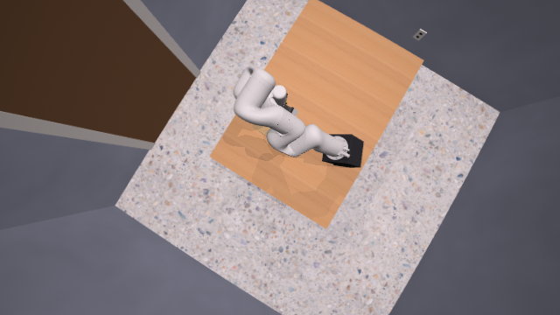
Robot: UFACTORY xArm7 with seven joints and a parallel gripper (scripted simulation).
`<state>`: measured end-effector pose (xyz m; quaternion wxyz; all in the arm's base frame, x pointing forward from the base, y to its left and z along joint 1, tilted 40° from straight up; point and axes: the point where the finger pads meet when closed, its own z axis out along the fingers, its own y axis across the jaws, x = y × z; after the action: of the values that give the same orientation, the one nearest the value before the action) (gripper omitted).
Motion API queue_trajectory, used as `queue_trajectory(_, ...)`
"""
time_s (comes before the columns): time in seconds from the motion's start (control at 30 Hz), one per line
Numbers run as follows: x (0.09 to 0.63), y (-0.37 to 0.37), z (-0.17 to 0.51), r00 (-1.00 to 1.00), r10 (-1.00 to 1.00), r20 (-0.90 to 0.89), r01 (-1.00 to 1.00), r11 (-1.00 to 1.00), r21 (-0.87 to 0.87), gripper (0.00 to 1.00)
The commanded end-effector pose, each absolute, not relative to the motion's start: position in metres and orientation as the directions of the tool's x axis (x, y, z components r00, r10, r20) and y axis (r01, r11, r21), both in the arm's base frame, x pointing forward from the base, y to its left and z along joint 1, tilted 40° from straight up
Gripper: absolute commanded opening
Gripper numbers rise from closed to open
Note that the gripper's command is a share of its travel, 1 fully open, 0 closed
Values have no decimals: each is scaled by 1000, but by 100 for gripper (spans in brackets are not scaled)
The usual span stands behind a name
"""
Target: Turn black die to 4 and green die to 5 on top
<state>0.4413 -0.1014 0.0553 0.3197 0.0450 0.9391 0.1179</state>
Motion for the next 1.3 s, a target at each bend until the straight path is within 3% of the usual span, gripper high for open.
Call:
queue_trajectory(0.0,441,-102,56,-791,160,-591,10,968,249,100)
queue_trajectory(0.93,437,-104,62,-791,160,-591,10,968,249,100)
queue_trajectory(1.27,406,-113,100,-791,160,-591,10,968,249,100)
